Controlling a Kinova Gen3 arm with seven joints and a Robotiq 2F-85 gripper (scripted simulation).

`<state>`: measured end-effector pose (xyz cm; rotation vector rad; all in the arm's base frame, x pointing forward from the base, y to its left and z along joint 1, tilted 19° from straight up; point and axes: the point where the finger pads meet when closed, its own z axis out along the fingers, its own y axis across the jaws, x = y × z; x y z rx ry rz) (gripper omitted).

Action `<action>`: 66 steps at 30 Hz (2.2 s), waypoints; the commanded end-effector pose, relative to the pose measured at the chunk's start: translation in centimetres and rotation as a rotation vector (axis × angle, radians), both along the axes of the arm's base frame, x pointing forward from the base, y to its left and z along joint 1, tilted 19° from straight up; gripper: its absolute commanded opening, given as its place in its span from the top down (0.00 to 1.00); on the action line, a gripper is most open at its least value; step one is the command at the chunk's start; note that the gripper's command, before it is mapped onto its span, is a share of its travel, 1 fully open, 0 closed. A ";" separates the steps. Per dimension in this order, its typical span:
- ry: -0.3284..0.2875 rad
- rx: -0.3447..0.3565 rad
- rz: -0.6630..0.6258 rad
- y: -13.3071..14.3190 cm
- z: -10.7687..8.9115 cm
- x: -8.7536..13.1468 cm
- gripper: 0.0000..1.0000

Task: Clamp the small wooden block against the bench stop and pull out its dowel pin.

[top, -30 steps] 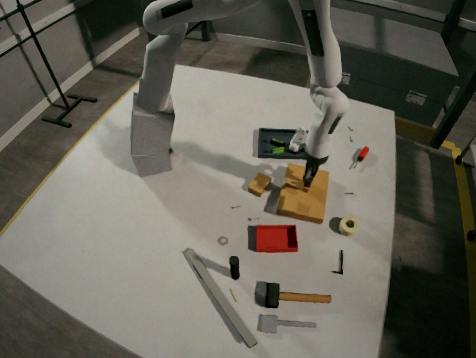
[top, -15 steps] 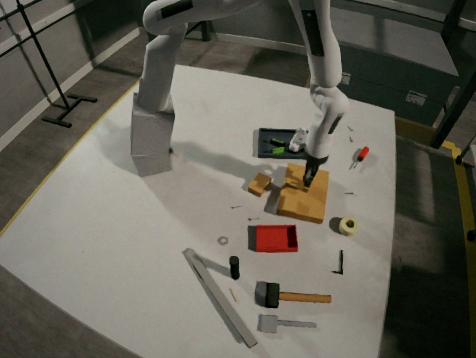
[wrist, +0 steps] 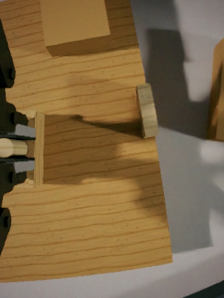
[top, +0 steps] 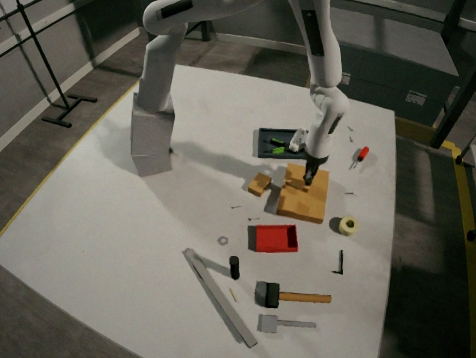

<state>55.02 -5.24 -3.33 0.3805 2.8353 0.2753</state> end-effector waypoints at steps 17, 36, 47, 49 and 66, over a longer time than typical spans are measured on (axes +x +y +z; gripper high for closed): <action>-0.002 -0.001 0.000 0.0 0.1 0.0 0.90; -0.002 -0.001 0.000 0.0 0.1 0.0 0.90; -0.002 -0.001 0.000 -0.1 0.2 0.0 0.90; -0.002 -0.001 0.000 -0.1 0.2 0.0 0.90; -0.002 -0.001 0.000 -0.1 0.5 -0.1 0.90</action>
